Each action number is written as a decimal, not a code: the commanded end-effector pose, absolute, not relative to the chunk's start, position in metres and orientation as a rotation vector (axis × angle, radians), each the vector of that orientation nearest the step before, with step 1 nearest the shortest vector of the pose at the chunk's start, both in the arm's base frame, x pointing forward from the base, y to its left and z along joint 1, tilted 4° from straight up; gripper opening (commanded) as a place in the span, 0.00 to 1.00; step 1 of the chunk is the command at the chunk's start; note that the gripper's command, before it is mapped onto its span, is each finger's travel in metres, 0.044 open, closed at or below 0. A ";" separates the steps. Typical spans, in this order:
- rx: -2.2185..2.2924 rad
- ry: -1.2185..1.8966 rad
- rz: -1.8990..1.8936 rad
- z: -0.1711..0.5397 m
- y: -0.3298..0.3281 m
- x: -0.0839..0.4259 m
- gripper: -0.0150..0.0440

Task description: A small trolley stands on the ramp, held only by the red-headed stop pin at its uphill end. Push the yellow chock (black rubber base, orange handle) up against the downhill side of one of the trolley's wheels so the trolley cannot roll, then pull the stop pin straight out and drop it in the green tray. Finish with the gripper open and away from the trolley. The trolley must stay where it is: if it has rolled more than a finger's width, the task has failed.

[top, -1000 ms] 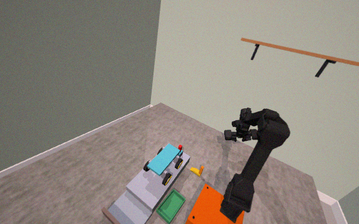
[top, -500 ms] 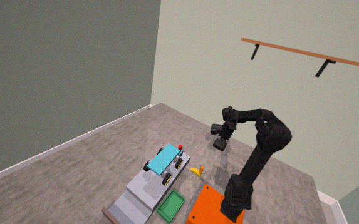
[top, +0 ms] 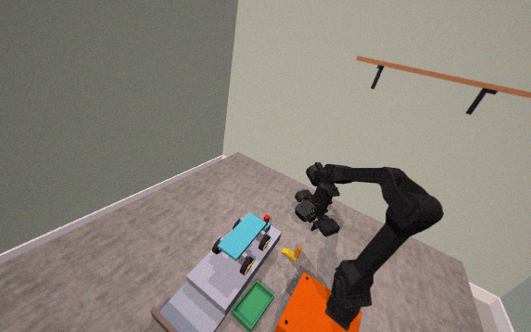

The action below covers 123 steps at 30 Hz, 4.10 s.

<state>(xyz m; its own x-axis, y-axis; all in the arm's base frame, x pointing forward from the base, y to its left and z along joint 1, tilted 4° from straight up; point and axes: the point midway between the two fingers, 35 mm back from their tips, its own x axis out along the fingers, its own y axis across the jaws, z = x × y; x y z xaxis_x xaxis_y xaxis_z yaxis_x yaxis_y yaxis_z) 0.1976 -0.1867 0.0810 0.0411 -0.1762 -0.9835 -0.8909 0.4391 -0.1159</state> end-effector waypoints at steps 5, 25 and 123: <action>-1.288 1.257 1.197 0.076 -0.133 0.190 0.58; -1.295 1.251 1.208 0.039 -0.136 0.190 0.58; -1.294 1.251 1.208 0.073 -0.131 0.185 0.25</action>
